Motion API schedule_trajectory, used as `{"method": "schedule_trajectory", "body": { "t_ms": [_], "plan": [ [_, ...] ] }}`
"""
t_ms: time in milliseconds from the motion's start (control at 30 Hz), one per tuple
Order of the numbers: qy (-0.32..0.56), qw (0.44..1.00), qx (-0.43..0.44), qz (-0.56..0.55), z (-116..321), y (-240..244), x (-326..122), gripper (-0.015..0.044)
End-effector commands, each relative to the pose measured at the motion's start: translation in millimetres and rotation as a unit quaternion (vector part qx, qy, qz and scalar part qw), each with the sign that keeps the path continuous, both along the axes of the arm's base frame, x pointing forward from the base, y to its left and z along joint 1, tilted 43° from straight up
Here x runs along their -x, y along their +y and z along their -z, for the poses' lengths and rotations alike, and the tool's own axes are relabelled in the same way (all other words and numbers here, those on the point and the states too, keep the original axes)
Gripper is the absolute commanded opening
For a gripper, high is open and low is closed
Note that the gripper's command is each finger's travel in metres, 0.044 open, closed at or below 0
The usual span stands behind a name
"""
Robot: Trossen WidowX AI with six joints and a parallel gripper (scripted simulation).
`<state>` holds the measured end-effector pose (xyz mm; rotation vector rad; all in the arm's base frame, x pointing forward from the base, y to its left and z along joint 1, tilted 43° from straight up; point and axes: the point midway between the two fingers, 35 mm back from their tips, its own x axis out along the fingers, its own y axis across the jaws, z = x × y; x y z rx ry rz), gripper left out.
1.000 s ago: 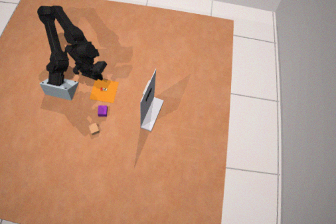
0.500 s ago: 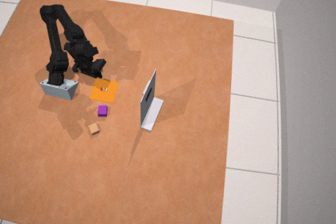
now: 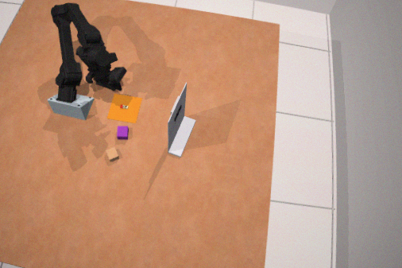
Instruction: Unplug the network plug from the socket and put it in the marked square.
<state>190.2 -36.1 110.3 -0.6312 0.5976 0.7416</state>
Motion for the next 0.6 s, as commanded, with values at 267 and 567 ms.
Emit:
{"method": "schedule_trajectory", "body": {
  "t_ms": [267,567],
  "plan": [
    [-0.002,1.0,0.003,-0.002,-24.9,-21.9,-0.5,0.0156],
    [-0.004,1.0,0.003,-0.002,-43.6,-39.0,1.6,0.0156]
  ]
}}
